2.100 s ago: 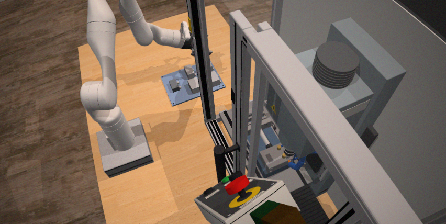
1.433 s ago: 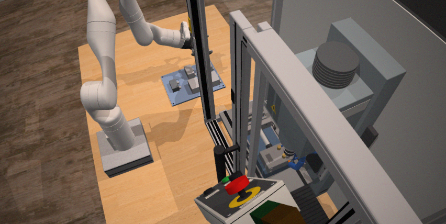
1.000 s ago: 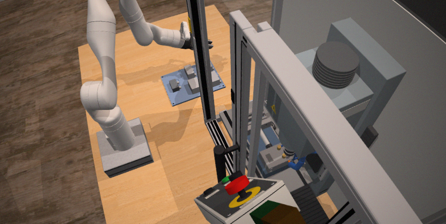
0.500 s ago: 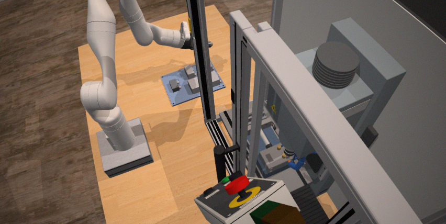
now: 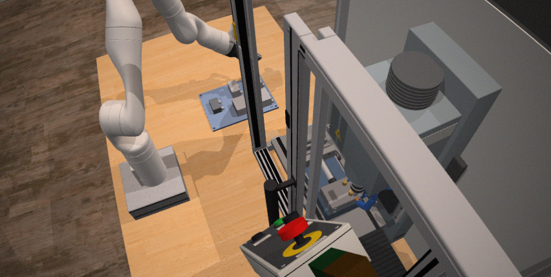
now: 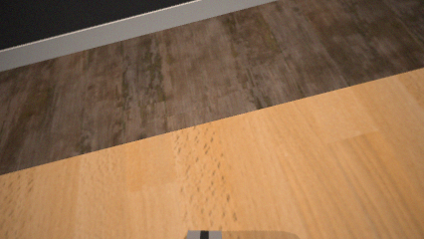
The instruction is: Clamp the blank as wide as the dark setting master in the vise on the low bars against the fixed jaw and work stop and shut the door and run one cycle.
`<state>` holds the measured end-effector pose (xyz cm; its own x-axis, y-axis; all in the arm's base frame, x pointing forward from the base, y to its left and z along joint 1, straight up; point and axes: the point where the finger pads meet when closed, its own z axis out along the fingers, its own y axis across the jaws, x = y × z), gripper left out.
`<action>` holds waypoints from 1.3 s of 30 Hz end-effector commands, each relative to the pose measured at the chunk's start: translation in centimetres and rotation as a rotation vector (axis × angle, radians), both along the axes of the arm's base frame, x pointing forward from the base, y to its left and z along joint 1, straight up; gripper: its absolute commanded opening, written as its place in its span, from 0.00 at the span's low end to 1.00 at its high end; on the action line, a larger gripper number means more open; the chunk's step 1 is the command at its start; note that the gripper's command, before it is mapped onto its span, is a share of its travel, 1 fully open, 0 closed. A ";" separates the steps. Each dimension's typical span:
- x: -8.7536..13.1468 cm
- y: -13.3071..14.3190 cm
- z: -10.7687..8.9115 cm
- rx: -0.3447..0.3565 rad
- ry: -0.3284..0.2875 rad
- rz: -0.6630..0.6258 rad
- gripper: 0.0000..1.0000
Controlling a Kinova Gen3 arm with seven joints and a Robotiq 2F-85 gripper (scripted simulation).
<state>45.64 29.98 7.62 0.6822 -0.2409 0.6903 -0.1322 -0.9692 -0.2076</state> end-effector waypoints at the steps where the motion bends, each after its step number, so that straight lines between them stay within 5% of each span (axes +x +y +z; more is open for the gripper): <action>1: 0.5 0.1 0.7 0.005 0.009 -0.012 0.10; 5: 0.5 0.1 0.7 0.005 0.009 -0.012 0.10; 10: 0.5 0.1 0.7 -0.024 0.230 0.015 0.10; 23: 1.4 -1.1 1.3 0.004 0.241 0.005 0.10; 27: 0.5 0.1 0.7 -0.026 0.420 0.033 0.10; 39: 0.5 0.1 0.7 -0.026 0.420 0.033 0.10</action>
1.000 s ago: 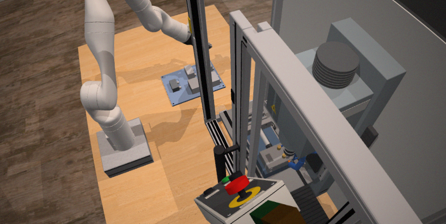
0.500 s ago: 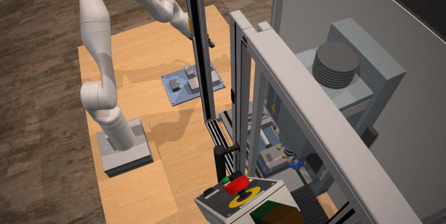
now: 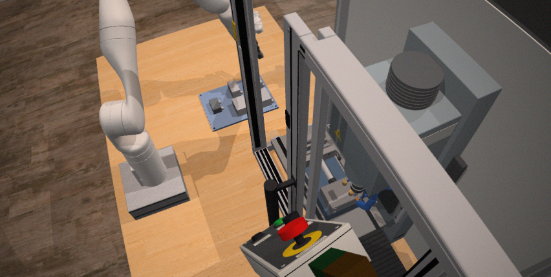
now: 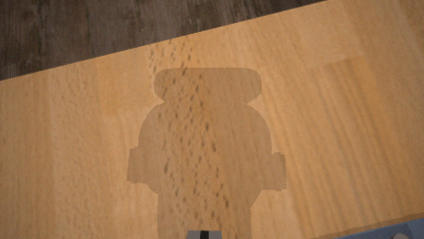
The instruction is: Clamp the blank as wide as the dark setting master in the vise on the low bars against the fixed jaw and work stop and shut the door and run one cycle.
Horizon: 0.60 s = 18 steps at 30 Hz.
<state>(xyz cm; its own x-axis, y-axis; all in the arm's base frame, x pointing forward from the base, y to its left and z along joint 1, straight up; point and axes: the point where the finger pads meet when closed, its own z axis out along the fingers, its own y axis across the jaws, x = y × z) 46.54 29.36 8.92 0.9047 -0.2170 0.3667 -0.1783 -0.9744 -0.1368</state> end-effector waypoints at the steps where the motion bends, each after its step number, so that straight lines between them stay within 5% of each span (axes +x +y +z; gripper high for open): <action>1: 0.0 0.2 0.0 -0.007 0.043 0.009 0.10; 5: -0.4 0.8 -0.6 -0.039 0.220 0.046 0.10; 18: -0.5 1.2 -0.4 -0.039 0.249 0.061 0.10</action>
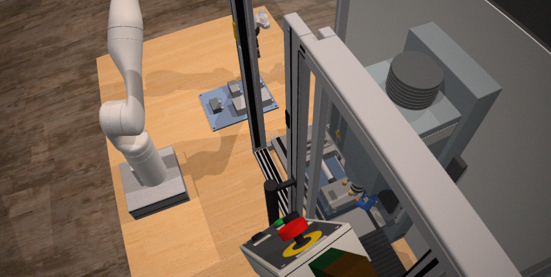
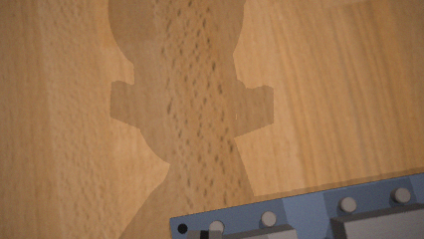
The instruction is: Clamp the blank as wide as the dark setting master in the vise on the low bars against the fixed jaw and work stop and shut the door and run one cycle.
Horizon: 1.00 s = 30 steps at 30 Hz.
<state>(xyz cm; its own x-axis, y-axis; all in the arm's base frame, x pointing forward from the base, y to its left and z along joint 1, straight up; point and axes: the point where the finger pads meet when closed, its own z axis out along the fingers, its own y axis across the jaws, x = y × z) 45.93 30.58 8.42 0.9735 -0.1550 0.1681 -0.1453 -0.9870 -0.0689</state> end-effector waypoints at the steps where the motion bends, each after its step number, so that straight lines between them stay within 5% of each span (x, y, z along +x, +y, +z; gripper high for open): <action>1: 0.1 -0.1 0.1 -0.014 0.067 0.010 0.10; 4: 0.2 -0.5 -0.1 -0.039 0.172 0.026 0.10; 16: 0.2 -0.5 -0.1 -0.039 0.172 0.026 0.10; 21: -3.3 -3.1 3.9 -0.040 0.172 0.036 0.10; 30: -3.3 -3.1 3.9 -0.040 0.172 0.036 0.10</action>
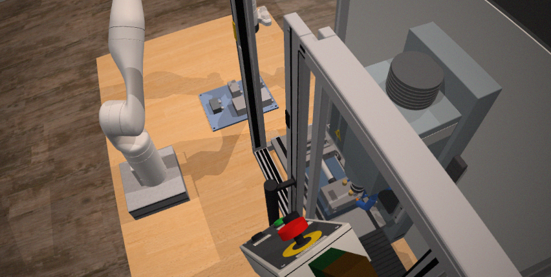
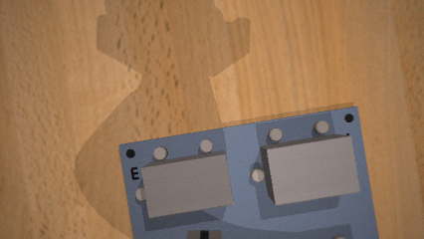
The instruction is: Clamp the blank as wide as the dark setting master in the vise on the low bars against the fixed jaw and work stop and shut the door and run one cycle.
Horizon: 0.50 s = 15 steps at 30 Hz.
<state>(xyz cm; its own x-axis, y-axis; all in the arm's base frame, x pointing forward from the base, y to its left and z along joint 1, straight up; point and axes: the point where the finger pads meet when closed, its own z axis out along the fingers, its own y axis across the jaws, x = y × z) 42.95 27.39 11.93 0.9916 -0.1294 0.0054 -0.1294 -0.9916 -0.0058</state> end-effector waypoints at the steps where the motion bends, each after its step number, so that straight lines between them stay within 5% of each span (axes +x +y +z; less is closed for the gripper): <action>1: -0.3 0.1 0.4 0.001 0.001 0.014 0.10; 3: -0.3 0.1 0.4 0.001 0.001 0.014 0.10; 8: -3.5 -3.0 4.1 0.001 0.001 0.014 0.10; 15: -3.5 -3.0 4.1 0.001 0.001 0.014 0.10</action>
